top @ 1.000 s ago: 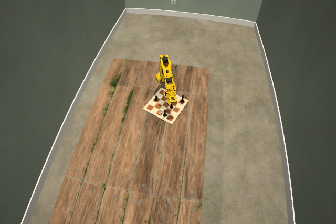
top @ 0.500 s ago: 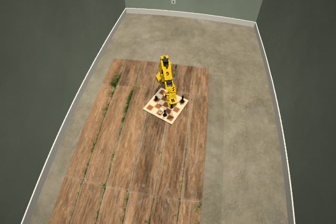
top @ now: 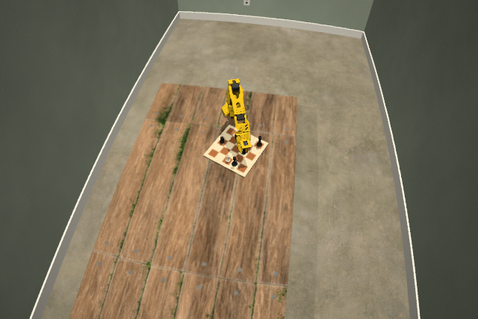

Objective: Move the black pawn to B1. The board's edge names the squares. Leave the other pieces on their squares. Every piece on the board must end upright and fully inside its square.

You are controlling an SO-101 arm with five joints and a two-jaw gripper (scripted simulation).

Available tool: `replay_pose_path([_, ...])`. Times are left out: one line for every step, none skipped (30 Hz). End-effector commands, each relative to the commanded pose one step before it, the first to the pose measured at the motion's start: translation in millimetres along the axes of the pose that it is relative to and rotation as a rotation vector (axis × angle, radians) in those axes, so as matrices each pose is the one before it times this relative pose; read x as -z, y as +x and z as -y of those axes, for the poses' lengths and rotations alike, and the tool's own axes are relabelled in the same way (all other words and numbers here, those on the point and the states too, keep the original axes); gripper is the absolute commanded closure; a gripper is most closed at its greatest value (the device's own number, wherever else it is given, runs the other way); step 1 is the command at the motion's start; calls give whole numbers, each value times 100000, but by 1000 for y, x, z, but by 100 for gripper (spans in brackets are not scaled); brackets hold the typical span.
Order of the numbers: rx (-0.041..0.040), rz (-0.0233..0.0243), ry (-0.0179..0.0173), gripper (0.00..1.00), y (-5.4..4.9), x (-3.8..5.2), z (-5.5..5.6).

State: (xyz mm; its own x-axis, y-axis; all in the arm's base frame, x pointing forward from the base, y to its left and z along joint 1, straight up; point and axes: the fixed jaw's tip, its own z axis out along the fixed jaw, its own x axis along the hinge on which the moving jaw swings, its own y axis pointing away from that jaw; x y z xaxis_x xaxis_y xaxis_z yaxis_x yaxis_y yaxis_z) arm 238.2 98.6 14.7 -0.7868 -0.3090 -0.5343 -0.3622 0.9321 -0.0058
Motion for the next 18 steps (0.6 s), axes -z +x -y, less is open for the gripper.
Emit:
replay_pose_path([-1522, -1420, 295, 91, 5218, -601, 1630])
replay_pose_path([0, 1, 0, 91, -1, 0, -1])
replay_pose_path([0, -1, 0, 91, 1, 0, 1])
replay_pose_path([0, 1, 0, 91, -30, 32, -1])
replay_pose_path([2, 1, -1, 91, -163, 182, -5])
replay_pose_path([4, 3, -2, 91, -351, 389, -11])
replay_pose_path([5, 3, -3, 91, -510, 574, -15])
replay_pose_path([6, 5, -4, 91, -602, 684, -19])
replay_pose_path([0, 0, 0, 91, 0, 0, 0])
replay_pose_path([0, 0, 0, 91, 0, 0, 0])
replay_pose_path([6, 4, -4, 91, -595, 688, -18])
replay_pose_path([5, 4, -3, 91, -503, 587, -16])
replay_pose_path([4, 2, -2, 91, -339, 401, -10])
replay_pose_path([2, 2, -1, 91, -160, 189, -6])
replay_pose_path([0, 0, 0, 91, -26, 32, 0])
replay_pose_path([0, 1, 0, 91, -1, 0, -1])
replay_pose_path([0, -1, 0, 91, 1, 0, 1])
replay_pose_path([0, 1, 0, 91, -1, 0, -1])
